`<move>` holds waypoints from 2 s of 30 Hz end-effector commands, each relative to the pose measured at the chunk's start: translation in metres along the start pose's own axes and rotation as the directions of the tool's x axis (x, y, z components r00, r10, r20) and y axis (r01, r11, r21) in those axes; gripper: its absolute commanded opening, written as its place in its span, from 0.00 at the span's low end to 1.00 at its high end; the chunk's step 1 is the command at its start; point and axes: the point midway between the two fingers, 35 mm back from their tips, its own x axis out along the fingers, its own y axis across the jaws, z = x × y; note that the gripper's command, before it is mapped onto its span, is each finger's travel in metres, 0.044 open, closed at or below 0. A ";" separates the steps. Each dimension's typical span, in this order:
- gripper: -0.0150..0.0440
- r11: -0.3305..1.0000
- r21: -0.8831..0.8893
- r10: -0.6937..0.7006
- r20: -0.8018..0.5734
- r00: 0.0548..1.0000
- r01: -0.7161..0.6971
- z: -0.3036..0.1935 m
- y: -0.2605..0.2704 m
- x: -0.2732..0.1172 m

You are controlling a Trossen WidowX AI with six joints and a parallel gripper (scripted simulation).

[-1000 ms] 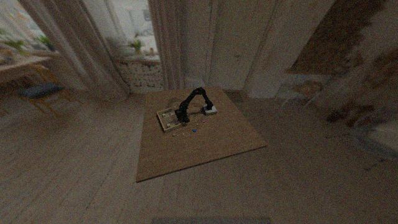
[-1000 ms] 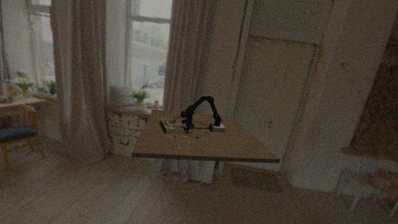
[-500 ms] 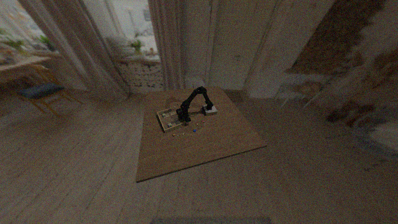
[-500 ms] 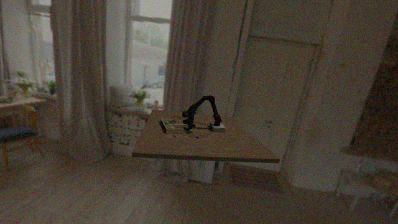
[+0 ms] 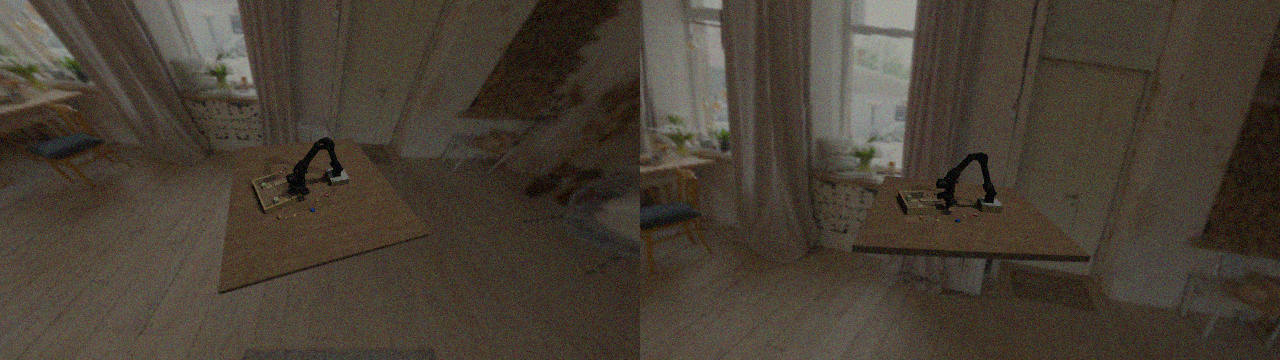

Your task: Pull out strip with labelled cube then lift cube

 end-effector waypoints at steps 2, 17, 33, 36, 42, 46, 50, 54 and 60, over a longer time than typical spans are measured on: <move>0.25 1.000 0.005 -0.004 -0.020 1.000 0.004 -0.013 -0.001 0.004; 0.25 1.000 0.005 -0.004 -0.022 1.000 0.004 -0.035 -0.001 0.005; 0.25 1.000 0.005 -0.004 -0.025 1.000 0.004 -0.061 -0.002 0.005; 0.25 1.000 0.005 -0.004 -0.025 1.000 0.004 -0.065 -0.002 0.005; 0.25 1.000 0.005 -0.004 -0.026 1.000 0.004 -0.074 -0.002 0.005; 0.25 1.000 0.005 -0.004 -0.026 1.000 0.004 -0.080 -0.003 0.005; 0.25 1.000 0.005 -0.004 -0.027 1.000 0.004 -0.086 -0.003 0.005; 0.25 1.000 0.005 -0.004 -0.028 1.000 0.004 -0.092 -0.003 0.005; 0.25 1.000 0.005 -0.004 -0.028 1.000 0.004 -0.101 -0.003 0.005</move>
